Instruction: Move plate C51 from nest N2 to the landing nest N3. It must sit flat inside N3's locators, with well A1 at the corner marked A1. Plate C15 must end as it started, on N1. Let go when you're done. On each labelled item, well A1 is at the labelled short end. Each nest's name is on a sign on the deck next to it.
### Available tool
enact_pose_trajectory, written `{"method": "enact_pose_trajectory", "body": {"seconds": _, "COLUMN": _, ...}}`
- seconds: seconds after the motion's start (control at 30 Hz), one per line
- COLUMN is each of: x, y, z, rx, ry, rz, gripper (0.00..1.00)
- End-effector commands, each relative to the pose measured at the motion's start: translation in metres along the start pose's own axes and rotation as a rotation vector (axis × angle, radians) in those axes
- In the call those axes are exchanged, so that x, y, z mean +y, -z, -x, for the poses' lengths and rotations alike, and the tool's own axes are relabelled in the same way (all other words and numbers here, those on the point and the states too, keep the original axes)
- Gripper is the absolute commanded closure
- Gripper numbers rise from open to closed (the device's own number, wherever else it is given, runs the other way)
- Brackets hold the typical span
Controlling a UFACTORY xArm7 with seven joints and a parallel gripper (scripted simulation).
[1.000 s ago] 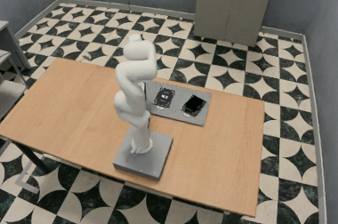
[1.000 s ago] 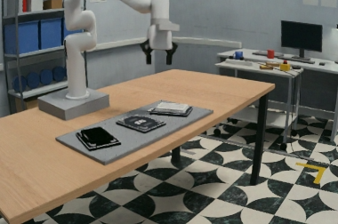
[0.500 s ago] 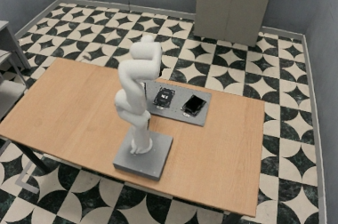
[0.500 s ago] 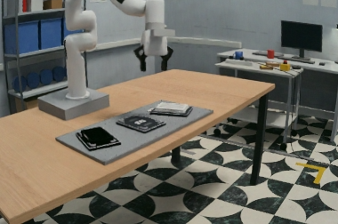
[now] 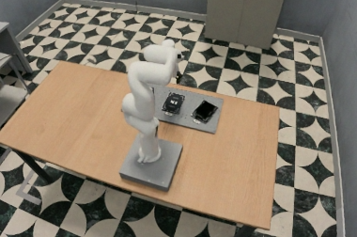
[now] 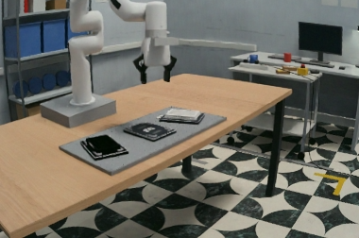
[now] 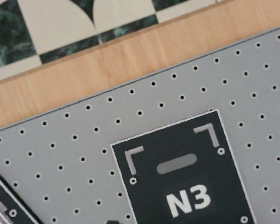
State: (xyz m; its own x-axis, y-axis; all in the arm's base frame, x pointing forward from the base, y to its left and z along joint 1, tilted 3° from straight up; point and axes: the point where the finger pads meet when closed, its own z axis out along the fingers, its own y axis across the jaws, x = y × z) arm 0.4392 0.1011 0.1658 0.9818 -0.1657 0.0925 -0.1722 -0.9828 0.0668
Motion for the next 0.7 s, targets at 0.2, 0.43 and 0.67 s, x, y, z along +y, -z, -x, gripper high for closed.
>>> {"method": "enact_pose_trajectory", "body": {"seconds": 0.2, "x": 0.031, "y": -0.011, "z": -0.017, "rx": -0.012, "ry": 0.008, "rz": -0.021, "gripper": 0.0}}
{"method": "enact_pose_trajectory", "body": {"seconds": 0.43, "x": 0.058, "y": -0.021, "z": -0.026, "rx": -0.021, "ry": 0.011, "rz": -0.031, "gripper": 0.0}}
{"method": "enact_pose_trajectory", "body": {"seconds": 0.67, "x": 0.077, "y": -0.028, "z": -0.032, "rx": -0.02, "ry": 0.011, "rz": -0.031, "gripper": 0.0}}
